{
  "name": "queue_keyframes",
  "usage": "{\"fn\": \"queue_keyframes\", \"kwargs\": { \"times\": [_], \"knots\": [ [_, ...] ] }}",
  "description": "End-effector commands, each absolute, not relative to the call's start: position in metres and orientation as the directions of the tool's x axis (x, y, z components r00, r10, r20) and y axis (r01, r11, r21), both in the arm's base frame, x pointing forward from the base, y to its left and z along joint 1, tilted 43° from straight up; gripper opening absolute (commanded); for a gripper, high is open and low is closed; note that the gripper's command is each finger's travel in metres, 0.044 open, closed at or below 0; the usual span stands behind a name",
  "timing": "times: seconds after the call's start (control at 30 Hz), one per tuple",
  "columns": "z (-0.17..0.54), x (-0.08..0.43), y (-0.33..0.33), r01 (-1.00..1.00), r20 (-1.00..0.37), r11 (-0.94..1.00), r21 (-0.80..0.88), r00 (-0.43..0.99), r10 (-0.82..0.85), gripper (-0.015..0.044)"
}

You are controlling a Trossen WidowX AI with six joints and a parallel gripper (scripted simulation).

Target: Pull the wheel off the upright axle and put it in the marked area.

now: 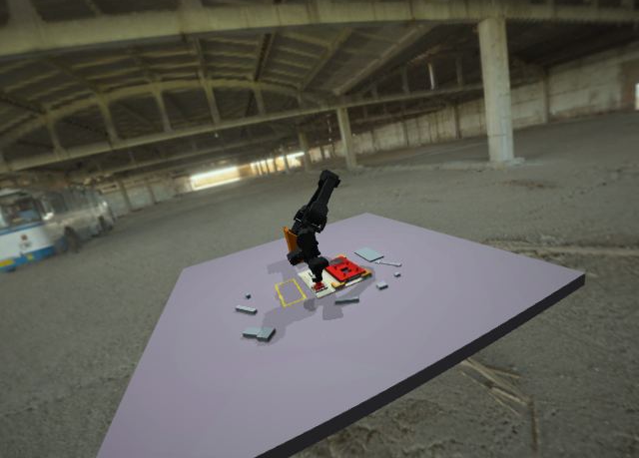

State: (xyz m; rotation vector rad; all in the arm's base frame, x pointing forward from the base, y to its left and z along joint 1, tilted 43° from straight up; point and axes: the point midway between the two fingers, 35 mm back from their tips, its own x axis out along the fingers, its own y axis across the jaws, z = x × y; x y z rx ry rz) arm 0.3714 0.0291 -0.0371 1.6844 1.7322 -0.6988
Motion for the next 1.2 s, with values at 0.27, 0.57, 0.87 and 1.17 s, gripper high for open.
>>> {"fn": "queue_keyframes", "kwargs": {
  "times": [0.27, 0.57, 0.87, 1.17],
  "knots": [
    [-0.0323, 0.3738, 0.024, 0.997, -0.741, 0.047, 0.056, 0.009, 0.671, 0.0],
    [-0.0301, 0.3738, 0.0219, 0.997, -0.741, 0.047, 0.055, 0.01, 0.671, 0.0],
    [-0.028, 0.3737, 0.0199, 0.997, -0.741, 0.046, 0.055, 0.01, 0.671, 0.0],
    [-0.0258, 0.3736, 0.0179, 0.997, -0.741, 0.045, 0.055, 0.01, 0.672, 0.0]
  ]
}}
